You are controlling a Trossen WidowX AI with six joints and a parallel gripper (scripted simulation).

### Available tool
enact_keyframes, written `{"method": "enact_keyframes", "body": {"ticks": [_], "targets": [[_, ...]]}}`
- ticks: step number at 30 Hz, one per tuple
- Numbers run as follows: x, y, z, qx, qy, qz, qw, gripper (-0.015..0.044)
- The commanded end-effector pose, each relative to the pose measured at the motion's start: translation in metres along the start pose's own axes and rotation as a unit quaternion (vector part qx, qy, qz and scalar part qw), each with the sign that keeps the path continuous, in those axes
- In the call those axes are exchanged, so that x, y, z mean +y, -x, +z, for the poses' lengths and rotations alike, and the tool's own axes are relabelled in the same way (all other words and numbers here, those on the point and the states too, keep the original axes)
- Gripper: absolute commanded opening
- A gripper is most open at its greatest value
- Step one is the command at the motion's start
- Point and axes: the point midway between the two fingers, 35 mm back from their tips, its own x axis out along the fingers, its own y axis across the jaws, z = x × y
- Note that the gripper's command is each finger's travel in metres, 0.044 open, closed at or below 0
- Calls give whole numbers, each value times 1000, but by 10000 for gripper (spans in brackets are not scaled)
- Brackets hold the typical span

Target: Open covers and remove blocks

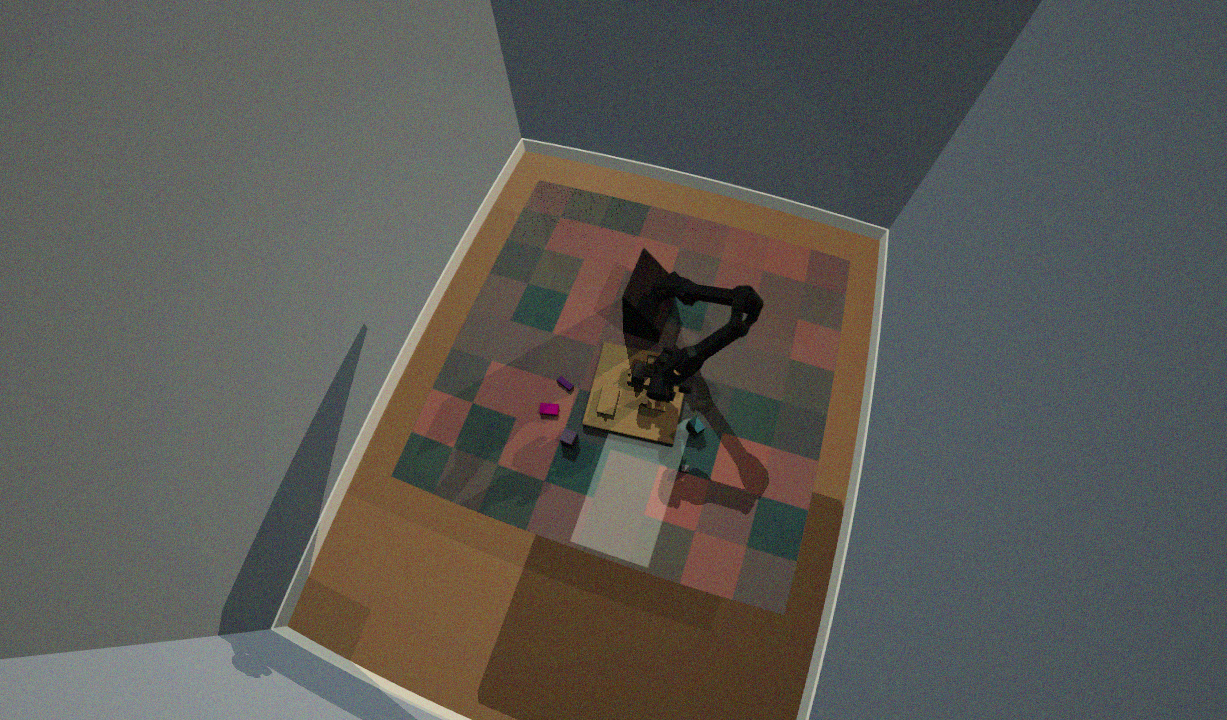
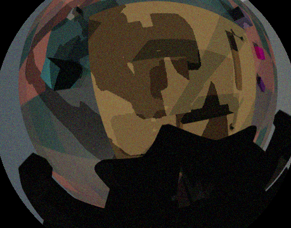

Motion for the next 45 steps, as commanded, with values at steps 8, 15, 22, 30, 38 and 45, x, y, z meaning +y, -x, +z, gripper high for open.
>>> {"method": "enact_keyframes", "body": {"ticks": [8, 15, 22, 30, 38, 45], "targets": [[0, -10, -3, 3, -6, 3, 1000, 0], [0, -10, 3, 3, -5, 3, 1000, 0], [0, -10, 10, 3, -5, 3, 1000, 0], [1, -9, 18, 3, -5, 3, 1000, 0], [1, -9, 26, 3, -5, 3, 1000, 0], [1, -9, 33, 2, -5, 3, 1000, 0]]}}
